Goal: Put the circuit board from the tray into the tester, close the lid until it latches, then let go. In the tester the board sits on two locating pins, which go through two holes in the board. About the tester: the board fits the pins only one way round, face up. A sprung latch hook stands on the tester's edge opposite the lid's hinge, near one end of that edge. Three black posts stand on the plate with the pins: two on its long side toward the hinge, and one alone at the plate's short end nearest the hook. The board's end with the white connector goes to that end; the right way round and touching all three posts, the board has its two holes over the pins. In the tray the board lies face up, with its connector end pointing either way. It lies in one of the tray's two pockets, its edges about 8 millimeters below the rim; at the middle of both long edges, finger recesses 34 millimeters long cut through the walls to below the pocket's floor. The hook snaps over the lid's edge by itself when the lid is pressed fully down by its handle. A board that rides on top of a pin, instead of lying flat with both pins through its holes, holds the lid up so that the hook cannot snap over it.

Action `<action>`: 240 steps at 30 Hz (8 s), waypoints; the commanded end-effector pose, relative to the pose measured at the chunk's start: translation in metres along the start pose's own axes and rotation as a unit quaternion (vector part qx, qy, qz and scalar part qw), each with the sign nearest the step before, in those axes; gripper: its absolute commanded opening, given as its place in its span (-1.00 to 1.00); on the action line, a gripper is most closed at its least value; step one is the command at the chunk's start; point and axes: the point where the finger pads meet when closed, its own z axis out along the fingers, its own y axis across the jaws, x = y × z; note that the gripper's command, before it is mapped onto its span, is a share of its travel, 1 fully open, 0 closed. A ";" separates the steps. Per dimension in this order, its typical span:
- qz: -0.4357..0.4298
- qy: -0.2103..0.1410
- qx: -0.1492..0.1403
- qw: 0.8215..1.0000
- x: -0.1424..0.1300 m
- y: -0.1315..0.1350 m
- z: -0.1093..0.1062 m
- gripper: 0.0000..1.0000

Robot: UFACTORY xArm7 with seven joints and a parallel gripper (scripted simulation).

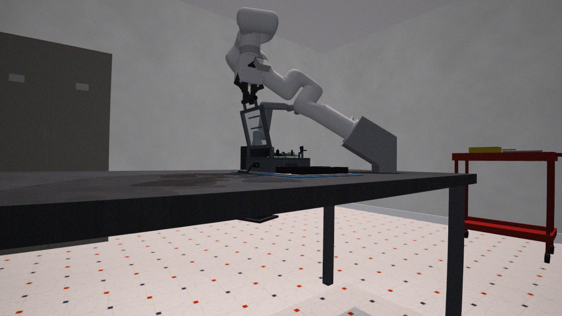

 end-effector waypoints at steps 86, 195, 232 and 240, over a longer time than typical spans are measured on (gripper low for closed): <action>0.000 0.001 -0.001 1.000 0.001 -0.007 -0.003 -1.00; 0.000 0.001 -0.001 1.000 0.001 -0.135 0.015 -1.00; 0.000 0.001 -0.001 1.000 0.001 -0.191 0.062 -1.00; 0.000 0.001 -0.001 1.000 0.001 -0.200 0.074 -1.00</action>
